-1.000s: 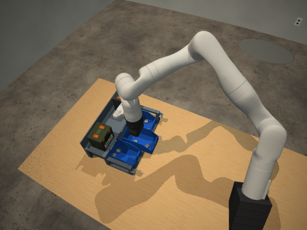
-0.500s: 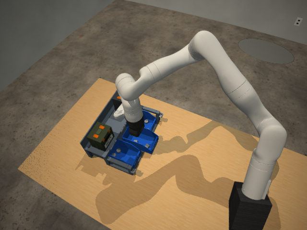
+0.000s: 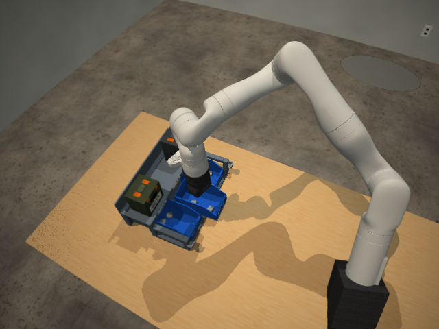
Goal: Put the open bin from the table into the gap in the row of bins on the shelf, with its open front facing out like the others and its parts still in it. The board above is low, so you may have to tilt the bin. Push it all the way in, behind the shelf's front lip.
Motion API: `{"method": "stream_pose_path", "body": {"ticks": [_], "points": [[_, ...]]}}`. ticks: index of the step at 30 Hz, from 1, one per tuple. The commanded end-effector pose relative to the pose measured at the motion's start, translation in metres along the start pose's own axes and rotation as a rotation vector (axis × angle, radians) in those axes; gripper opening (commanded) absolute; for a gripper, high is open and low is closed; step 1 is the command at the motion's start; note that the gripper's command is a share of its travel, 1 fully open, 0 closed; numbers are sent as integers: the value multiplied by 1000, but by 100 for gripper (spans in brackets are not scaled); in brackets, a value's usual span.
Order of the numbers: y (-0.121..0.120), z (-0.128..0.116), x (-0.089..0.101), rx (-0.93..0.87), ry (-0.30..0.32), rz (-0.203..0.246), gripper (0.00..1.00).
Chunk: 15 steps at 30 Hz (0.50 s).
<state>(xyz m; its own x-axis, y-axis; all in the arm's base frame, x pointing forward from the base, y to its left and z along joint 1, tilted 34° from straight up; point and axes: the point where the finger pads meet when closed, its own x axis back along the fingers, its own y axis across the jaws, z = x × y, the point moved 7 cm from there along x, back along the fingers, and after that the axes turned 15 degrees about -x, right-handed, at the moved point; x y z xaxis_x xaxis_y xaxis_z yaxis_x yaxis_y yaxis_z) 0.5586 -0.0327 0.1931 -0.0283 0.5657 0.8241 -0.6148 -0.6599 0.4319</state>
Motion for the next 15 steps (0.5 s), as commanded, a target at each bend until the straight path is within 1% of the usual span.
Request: {"method": "stream_pose_path", "body": {"ticks": [1,4,15], "points": [[4,-3,2,-80,11,8,0],[6,-4,1,-91,12,9,0],[29,-19,-7,-453,22,18,0]]}}
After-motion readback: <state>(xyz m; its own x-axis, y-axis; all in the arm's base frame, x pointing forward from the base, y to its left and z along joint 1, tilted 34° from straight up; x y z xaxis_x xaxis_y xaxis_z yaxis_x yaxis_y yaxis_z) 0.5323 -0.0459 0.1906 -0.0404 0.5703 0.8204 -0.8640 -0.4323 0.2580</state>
